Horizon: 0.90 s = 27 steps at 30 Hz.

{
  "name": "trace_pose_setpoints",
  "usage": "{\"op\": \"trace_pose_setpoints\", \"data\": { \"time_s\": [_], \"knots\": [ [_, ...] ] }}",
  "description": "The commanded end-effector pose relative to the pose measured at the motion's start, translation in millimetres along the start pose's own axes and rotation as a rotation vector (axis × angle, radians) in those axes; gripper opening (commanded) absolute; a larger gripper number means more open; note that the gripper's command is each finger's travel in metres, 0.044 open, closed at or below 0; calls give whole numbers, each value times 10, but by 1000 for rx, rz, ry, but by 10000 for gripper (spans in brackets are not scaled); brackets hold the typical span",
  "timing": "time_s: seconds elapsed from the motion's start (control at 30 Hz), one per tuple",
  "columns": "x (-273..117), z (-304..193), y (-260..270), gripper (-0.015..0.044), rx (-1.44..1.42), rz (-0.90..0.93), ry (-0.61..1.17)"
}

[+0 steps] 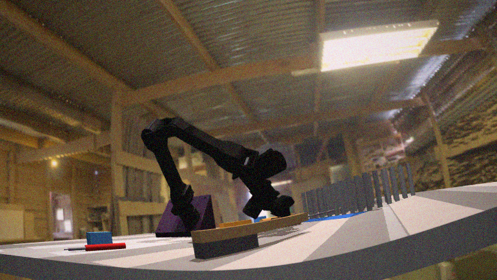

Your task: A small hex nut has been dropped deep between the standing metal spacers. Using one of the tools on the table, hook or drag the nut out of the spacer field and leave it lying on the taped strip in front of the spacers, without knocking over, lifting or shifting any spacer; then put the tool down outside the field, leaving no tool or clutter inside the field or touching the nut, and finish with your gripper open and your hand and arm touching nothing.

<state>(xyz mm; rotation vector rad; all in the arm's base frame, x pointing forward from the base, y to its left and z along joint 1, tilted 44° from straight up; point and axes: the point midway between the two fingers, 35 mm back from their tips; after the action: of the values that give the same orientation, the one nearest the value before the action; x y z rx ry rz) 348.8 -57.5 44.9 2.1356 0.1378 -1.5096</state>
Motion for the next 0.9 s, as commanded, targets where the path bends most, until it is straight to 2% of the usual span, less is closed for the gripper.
{"op": "trace_pose_setpoints", "data": {
  "time_s": [0.0,0.87],
  "knots": [
    [-22,32,-7,0,-6,-4,0],
    [-120,174,27,0,-7,-3,-1]
  ]
}}
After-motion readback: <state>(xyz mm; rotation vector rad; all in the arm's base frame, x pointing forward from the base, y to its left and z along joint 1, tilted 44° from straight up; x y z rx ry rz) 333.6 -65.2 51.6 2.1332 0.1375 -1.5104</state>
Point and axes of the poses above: the point midway between the two fingers, 35 mm back from their tips, its own x axis out along the fingers, its own y axis across the jaws, z = x × y, and after that the axes turned 13 degrees about x, right-handed
